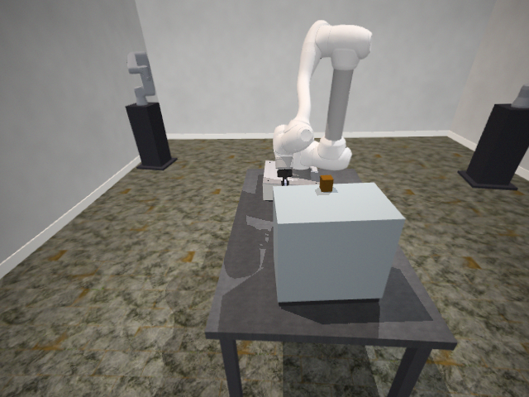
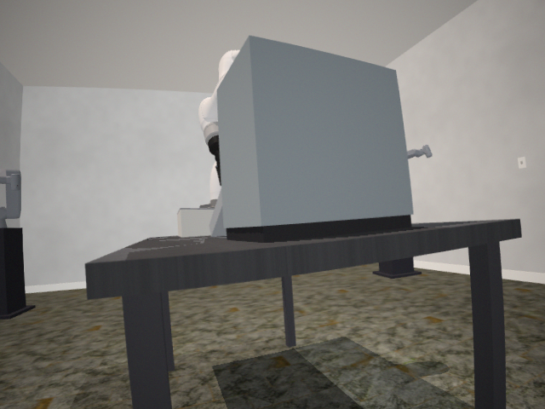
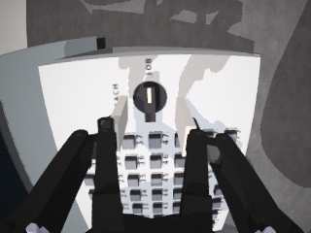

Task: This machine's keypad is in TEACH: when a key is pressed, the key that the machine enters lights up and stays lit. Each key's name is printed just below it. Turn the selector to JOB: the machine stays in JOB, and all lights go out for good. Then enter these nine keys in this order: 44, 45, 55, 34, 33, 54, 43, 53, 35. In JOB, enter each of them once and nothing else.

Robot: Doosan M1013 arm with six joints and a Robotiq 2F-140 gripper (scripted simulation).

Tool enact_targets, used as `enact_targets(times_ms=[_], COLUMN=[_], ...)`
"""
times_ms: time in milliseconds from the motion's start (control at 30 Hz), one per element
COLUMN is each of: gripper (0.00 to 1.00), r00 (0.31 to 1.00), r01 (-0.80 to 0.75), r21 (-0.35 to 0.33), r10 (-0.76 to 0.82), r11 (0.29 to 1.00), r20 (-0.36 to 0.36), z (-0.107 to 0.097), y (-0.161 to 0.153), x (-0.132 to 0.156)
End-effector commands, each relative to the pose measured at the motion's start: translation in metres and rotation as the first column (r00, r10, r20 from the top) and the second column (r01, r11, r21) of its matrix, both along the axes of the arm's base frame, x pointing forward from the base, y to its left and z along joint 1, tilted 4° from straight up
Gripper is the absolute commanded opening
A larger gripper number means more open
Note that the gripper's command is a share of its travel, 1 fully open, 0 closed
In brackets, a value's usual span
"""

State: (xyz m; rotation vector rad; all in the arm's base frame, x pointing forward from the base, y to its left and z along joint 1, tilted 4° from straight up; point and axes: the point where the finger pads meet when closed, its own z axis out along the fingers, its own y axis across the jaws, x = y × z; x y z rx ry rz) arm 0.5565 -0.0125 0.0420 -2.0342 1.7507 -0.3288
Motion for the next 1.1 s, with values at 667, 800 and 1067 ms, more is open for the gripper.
enact_targets(times_ms=[667,800,1067], gripper=[0.00,0.00,0.00], r00=[1.000,1.000,1.000], r01=[-0.007,-0.007,-0.007], r21=[-0.007,-0.007,-0.007], r10=[0.007,0.007,0.007], r11=[1.000,1.000,1.000], r20=[0.011,0.011,0.011], z=[0.027,0.027,0.027], y=[-0.006,-0.006,-0.006], x=[-0.012,-0.012,-0.012])
